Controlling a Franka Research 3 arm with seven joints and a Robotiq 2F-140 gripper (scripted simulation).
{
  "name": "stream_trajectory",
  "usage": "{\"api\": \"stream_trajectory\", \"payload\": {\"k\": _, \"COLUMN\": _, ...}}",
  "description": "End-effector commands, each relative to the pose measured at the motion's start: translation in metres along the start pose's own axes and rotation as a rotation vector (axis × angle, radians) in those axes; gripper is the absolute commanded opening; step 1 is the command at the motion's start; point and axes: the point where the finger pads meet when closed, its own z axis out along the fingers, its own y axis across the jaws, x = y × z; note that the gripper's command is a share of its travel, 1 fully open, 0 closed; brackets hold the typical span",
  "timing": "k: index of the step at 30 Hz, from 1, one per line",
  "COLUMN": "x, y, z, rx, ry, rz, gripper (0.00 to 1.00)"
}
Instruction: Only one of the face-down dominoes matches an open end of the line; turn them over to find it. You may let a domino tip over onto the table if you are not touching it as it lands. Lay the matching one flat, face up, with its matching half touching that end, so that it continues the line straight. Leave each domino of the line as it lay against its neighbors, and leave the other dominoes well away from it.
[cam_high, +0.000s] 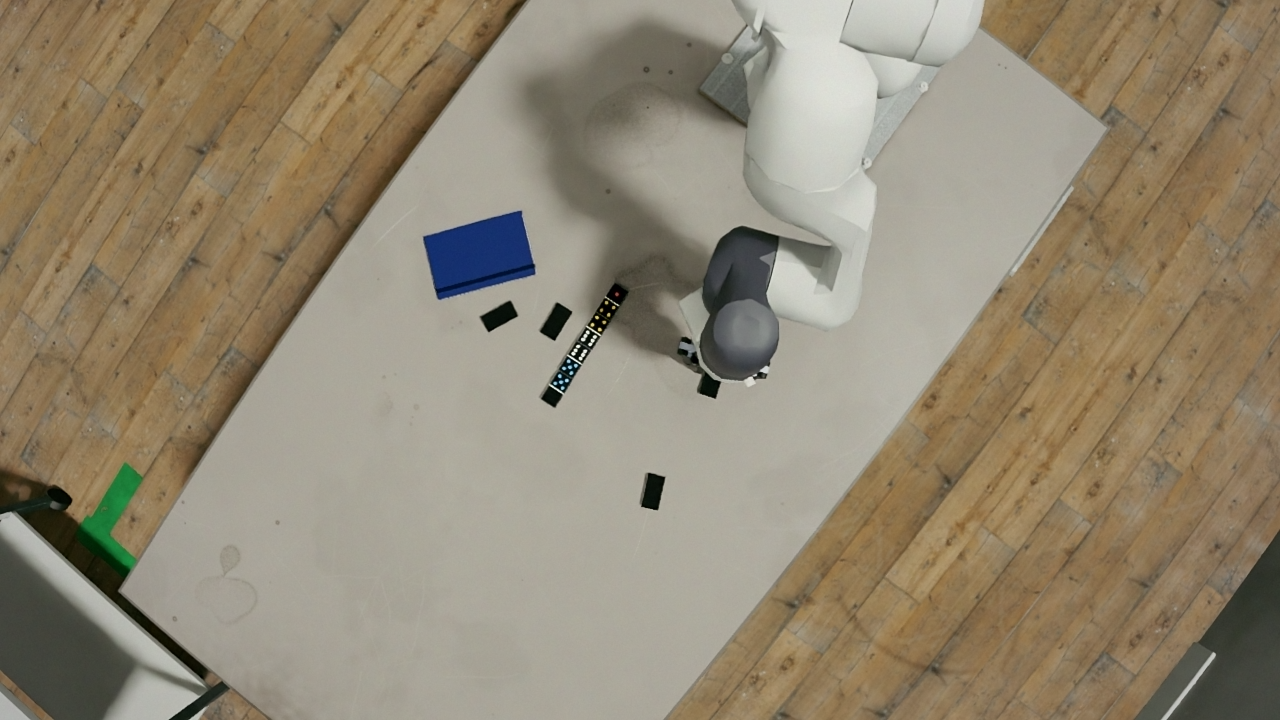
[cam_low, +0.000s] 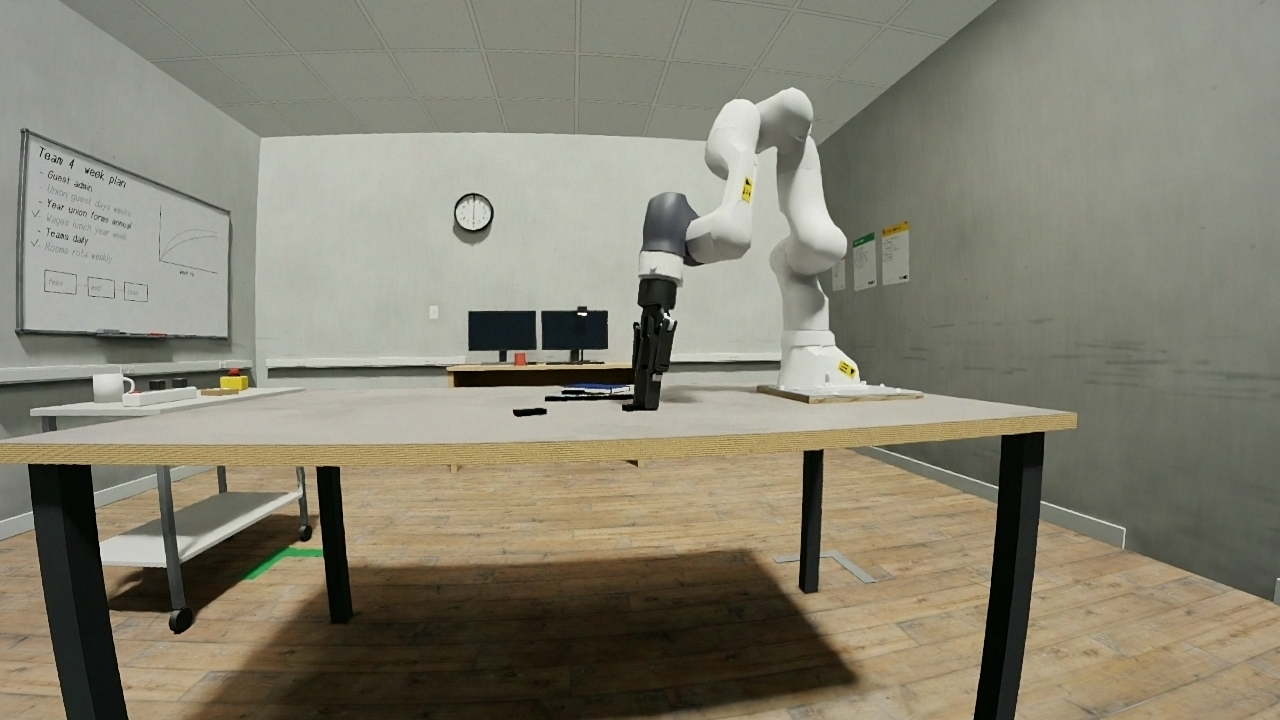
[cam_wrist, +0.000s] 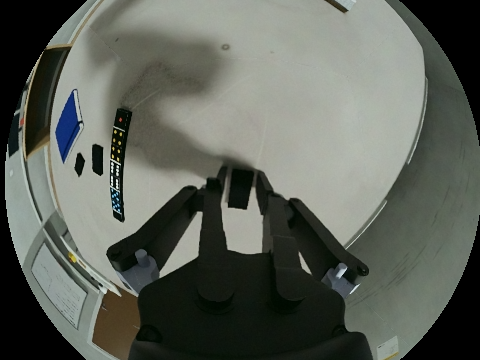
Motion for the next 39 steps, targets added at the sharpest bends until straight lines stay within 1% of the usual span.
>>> {"api": "stream_trajectory", "payload": {"k": 1, "x": -0.0008, "y": 0.0005, "z": 0.0004, "rx": 0.0, "ry": -0.004, "rz": 0.008, "gripper": 0.34}}
{"api": "stream_trajectory", "payload": {"k": 7, "x": -0.0008, "y": 0.0005, "z": 0.0004, "rx": 0.0, "ry": -0.004, "rz": 0.008, "gripper": 0.34}}
{"api": "stream_trajectory", "payload": {"k": 8, "x": -0.0008, "y": 0.0005, "z": 0.0004, "rx": 0.0, "ry": -0.004, "rz": 0.008, "gripper": 0.23}}
{"api": "stream_trajectory", "payload": {"k": 39, "x": -0.0008, "y": 0.0005, "z": 0.0004, "rx": 0.0, "ry": -0.004, "rz": 0.008, "gripper": 0.23}}
